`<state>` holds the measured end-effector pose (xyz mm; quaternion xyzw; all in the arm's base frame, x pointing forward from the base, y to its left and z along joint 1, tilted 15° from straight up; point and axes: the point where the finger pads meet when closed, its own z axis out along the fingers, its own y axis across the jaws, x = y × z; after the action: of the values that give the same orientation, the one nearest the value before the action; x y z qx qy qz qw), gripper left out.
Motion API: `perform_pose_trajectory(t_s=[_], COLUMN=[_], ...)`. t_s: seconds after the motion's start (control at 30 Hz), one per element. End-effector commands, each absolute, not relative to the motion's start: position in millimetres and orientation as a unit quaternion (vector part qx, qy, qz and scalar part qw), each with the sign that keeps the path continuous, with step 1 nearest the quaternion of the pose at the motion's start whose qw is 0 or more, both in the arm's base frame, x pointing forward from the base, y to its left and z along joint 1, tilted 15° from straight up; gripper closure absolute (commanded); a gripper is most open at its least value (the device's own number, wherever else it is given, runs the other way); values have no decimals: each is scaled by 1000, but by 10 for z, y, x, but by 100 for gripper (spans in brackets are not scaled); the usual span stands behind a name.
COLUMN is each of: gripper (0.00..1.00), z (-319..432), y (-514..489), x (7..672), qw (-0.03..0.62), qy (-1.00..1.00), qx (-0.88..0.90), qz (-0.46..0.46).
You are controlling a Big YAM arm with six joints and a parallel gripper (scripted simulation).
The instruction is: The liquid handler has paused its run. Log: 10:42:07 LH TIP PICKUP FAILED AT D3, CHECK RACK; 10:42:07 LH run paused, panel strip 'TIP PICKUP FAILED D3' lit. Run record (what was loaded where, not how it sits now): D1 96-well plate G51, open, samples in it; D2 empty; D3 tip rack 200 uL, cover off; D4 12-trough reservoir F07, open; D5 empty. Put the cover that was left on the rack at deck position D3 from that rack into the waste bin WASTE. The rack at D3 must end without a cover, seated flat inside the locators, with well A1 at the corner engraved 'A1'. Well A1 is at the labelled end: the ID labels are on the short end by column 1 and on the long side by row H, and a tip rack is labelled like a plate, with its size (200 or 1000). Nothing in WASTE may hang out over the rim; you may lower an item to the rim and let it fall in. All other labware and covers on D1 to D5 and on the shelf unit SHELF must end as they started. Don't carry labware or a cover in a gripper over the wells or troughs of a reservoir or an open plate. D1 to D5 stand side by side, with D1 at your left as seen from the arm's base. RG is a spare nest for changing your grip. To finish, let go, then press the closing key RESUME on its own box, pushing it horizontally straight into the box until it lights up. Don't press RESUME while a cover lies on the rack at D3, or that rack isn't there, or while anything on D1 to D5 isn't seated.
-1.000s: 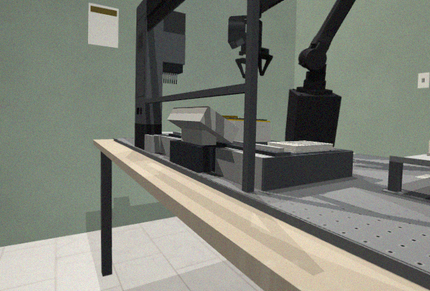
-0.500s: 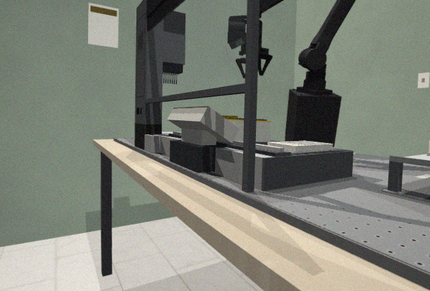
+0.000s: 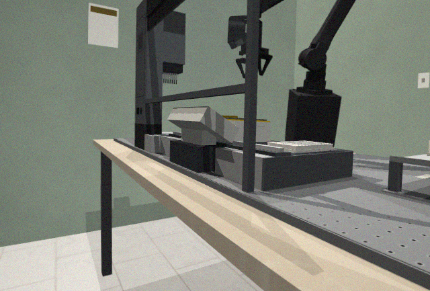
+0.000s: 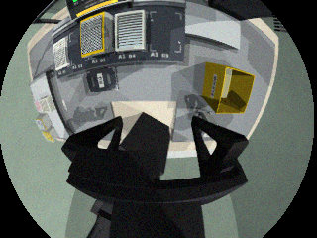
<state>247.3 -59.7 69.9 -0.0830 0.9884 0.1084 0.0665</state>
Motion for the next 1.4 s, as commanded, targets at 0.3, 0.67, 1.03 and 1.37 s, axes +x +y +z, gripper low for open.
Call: perform_pose_trajectory(t_s=[0.3, 0.67, 1.03, 1.37], gripper=[0, 0, 0, 0], z=[782, 884, 872, 872], y=[-269, 207, 239, 266], x=[2390, 2301, 2285, 2282], qw=[63, 63, 57, 57], qy=[989, 989, 990, 990], qx=[-78, -78, -65, -71], qz=[110, 110, 111, 111])
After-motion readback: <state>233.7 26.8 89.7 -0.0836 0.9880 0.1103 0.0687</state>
